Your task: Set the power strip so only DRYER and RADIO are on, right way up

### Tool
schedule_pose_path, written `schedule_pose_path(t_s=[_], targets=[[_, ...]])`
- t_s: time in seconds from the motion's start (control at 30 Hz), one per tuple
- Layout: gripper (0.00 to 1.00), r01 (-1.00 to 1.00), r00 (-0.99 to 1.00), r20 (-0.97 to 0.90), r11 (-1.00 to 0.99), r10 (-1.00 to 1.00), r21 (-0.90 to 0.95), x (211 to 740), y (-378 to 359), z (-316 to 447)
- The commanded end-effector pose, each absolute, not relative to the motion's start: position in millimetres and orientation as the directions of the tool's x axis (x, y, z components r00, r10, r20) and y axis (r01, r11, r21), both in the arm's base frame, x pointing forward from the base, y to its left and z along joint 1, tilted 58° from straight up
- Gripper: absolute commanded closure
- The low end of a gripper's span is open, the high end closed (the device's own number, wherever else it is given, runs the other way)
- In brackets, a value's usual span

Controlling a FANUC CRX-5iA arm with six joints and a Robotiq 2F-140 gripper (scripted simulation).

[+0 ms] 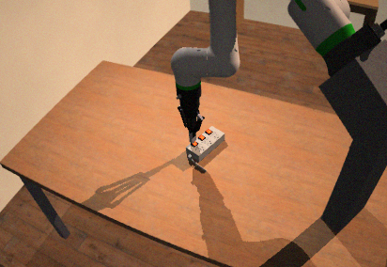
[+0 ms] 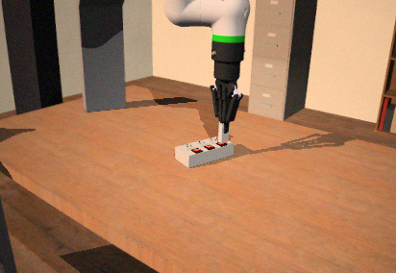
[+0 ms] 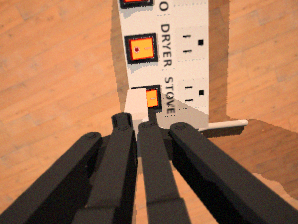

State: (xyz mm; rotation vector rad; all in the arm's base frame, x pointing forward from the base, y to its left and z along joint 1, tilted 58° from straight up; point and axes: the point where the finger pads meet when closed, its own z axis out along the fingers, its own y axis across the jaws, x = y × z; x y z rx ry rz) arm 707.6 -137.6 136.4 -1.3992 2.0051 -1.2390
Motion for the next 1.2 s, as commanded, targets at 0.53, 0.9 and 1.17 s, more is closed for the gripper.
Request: schedule_pose_path(t_s=[0.53,0.9,1.17], targets=[[1.00,-0.541,-0.420,0.158,0.107,-0.894,-0.834,708.8,-138.2,135.6],[1.00,-0.541,-0.420,0.158,0.107,-0.894,-0.834,712.5,-140.4,132.9],[1.00,-0.541,-0.420,0.158,0.107,-0.894,-0.834,714.0,-141.3,131.8]])
